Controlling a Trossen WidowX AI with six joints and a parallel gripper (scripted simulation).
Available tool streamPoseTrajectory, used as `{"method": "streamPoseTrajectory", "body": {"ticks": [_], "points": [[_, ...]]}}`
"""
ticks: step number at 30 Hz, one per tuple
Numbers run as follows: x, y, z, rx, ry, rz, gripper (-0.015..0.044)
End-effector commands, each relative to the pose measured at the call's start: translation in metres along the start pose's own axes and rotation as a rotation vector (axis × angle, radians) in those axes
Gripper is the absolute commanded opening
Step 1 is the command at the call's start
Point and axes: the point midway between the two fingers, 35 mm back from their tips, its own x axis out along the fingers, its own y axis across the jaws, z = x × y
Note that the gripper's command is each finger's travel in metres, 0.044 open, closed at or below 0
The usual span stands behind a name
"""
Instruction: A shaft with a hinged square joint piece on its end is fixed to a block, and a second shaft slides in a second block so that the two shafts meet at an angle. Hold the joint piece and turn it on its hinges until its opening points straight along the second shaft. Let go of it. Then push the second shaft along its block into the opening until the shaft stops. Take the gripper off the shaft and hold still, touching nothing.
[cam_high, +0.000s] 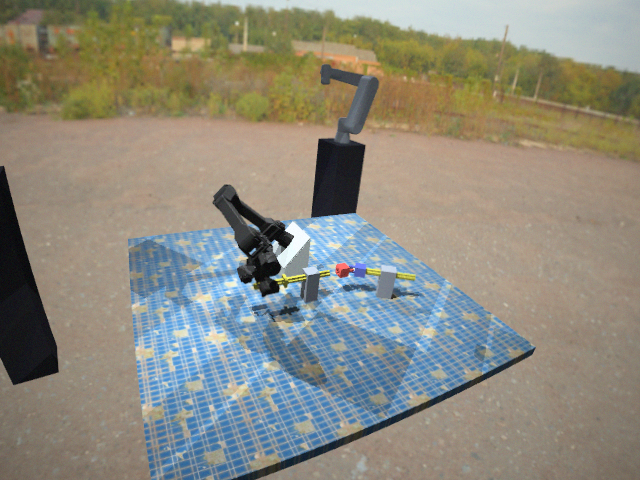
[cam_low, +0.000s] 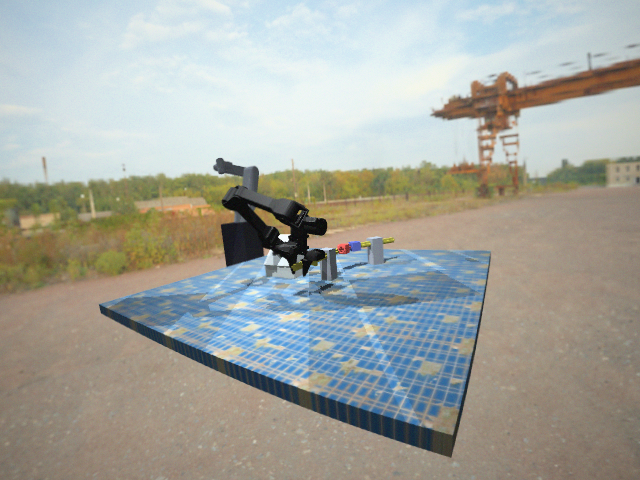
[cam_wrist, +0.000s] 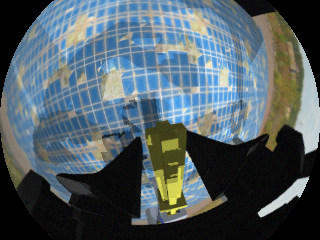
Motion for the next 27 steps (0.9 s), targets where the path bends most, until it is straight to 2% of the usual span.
{"method": "streamPoseTrajectory", "body": {"ticks": [1,2,13,15,27], "points": [[-0.0007,-0.0001,0.0016,0.001,-0.005,0.004,0.0125],[-0.0007,-0.0001,0.0016,0.001,-0.005,0.004,0.0102],[-0.0007,-0.0001,0.0016,0.001,-0.005,0.004,0.0102],[-0.0007,-0.0001,0.0016,0.001,-0.005,0.004,0.0069],[-0.0005,0.0000,0.0014,0.000,-0.005,0.071,0.0067]]}}
